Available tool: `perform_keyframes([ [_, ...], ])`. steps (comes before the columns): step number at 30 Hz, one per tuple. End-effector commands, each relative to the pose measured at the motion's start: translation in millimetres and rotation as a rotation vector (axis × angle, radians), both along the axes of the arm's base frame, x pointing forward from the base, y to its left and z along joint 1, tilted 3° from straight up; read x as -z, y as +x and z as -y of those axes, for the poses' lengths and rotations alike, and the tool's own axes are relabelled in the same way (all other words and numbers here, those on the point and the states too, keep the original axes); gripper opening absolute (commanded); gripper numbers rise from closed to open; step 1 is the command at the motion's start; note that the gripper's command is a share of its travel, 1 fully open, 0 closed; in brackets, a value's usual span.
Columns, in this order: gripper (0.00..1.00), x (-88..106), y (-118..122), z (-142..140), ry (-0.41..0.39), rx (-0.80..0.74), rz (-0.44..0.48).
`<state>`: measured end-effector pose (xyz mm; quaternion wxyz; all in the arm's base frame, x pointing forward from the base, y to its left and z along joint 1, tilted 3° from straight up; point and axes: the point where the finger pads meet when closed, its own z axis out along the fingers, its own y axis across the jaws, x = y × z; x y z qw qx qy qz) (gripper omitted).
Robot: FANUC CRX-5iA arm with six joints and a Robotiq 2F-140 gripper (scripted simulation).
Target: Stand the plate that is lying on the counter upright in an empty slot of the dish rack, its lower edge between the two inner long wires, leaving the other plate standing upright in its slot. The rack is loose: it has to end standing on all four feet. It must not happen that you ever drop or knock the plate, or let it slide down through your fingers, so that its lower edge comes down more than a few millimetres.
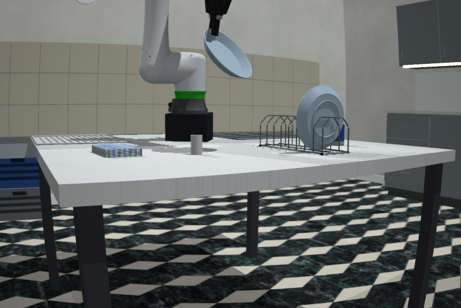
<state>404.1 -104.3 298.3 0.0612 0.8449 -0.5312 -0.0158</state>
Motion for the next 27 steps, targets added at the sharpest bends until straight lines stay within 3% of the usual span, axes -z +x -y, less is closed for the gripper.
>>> perform_keyframes([
  [1, 0.1, -5.1, 0, 0, 0.0, 0.0, 0.001],
  [27, 0.1, -19.0, 0, 0, 0.0, 0.0, 0.001],
])
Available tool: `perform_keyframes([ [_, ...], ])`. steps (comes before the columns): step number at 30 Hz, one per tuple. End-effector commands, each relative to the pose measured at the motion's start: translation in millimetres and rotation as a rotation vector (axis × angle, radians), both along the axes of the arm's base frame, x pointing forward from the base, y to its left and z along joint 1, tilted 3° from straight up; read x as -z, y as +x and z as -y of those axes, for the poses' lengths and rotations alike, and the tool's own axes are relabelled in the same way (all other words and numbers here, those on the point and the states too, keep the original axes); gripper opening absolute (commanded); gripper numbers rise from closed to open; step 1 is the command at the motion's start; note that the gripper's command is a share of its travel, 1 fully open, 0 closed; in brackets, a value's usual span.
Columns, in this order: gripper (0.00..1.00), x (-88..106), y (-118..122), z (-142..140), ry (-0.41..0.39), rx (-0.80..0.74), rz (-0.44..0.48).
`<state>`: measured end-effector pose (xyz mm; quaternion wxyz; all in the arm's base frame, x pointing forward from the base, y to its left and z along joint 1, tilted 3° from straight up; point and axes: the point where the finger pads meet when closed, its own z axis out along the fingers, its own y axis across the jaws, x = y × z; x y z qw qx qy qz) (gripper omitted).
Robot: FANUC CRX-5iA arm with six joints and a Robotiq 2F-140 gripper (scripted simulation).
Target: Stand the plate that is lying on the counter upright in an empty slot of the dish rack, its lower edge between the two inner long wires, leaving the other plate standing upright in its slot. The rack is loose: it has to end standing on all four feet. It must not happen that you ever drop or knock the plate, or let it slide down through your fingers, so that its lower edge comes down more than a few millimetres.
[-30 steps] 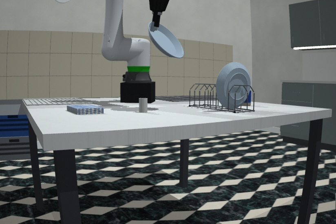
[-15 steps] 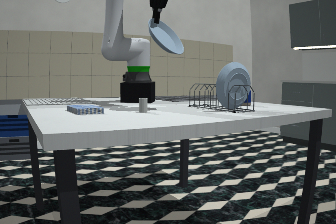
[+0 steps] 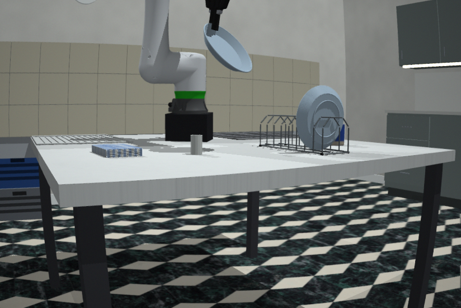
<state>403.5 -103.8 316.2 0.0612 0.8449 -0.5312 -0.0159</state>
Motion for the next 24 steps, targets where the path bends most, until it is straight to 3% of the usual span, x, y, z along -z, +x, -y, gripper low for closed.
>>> perform_keyframes([
  [1, 0.1, -1.2, 0.1, 0.2, -0.001, 0.0, 0.002],
  [24, 0.1, -1.8, 0.6, -1.1, -0.005, -0.011, 0.002],
])
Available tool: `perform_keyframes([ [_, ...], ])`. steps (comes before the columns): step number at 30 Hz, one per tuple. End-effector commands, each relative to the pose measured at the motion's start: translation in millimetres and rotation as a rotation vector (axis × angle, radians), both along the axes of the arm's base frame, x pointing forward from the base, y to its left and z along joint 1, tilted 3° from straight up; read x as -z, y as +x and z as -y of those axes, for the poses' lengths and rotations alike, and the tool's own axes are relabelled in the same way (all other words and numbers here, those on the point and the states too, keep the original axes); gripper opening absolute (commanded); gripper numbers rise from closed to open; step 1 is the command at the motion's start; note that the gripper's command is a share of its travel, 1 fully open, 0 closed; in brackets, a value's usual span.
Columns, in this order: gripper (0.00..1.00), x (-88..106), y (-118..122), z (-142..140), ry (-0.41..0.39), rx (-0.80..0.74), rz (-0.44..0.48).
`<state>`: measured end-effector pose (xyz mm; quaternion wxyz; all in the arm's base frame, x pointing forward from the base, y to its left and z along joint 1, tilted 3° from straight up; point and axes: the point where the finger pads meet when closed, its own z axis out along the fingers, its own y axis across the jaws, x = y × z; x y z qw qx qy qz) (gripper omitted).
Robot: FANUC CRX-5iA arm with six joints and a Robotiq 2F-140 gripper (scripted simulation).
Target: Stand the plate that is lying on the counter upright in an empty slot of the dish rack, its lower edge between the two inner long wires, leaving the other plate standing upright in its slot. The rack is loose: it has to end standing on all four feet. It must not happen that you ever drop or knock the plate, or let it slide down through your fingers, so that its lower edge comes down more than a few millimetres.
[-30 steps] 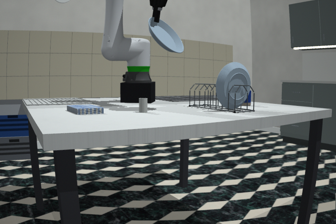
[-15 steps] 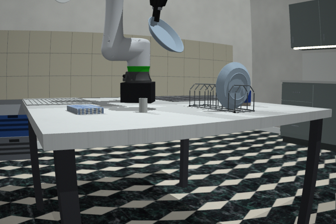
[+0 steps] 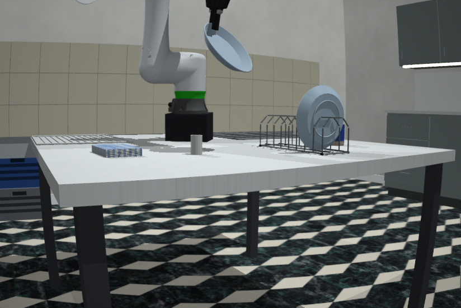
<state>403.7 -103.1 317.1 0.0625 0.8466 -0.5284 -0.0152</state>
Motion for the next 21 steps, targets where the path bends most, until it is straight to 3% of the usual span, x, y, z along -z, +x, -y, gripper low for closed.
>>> perform_keyframes([
  [1, 0.1, -1.0, 0, -1, -0.003, -0.007, 0.003],
  [21, 0.1, -2.8, 6, -16, -0.058, -0.151, 0.01],
])
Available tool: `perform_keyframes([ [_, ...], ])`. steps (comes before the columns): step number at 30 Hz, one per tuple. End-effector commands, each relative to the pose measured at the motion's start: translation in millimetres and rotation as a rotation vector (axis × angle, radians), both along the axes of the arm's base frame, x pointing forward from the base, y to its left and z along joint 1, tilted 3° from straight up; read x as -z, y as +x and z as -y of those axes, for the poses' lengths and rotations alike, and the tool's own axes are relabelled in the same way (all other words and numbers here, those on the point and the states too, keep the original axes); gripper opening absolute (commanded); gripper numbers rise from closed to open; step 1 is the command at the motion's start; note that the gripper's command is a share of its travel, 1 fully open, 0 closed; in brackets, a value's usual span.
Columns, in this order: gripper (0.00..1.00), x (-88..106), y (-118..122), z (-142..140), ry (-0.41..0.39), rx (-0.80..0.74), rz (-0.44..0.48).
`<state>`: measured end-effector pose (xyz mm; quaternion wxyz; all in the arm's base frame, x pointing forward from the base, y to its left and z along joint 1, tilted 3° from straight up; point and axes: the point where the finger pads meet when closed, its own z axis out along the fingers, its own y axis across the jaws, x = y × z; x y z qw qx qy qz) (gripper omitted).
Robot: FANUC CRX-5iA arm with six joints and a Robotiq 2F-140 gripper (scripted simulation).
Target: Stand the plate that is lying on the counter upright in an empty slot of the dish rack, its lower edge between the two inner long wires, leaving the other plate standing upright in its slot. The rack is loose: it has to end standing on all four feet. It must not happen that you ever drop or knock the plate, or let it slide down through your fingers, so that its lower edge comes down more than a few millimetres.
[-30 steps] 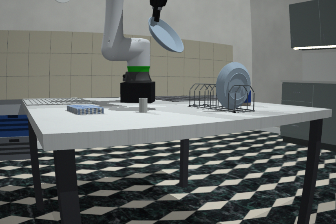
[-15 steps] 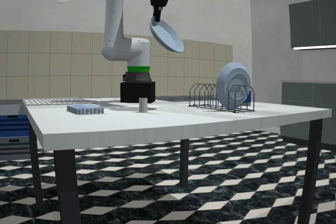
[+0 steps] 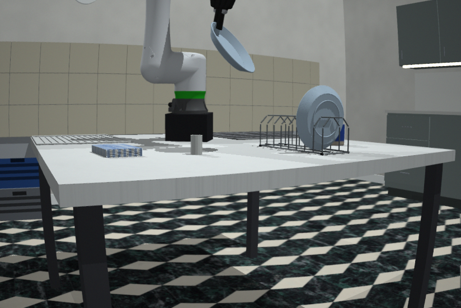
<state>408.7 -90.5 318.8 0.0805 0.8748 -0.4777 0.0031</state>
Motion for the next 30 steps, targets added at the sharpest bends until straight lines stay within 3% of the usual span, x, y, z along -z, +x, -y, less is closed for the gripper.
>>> perform_keyframes([
  [1, 0.1, -1.3, 2, -5, -0.018, -0.046, 0.004],
  [20, 0.1, -5.1, 14, -35, -0.129, -0.336, 0.019],
  [30, 0.1, -8.8, 26, -65, -0.236, -0.619, 0.033],
])
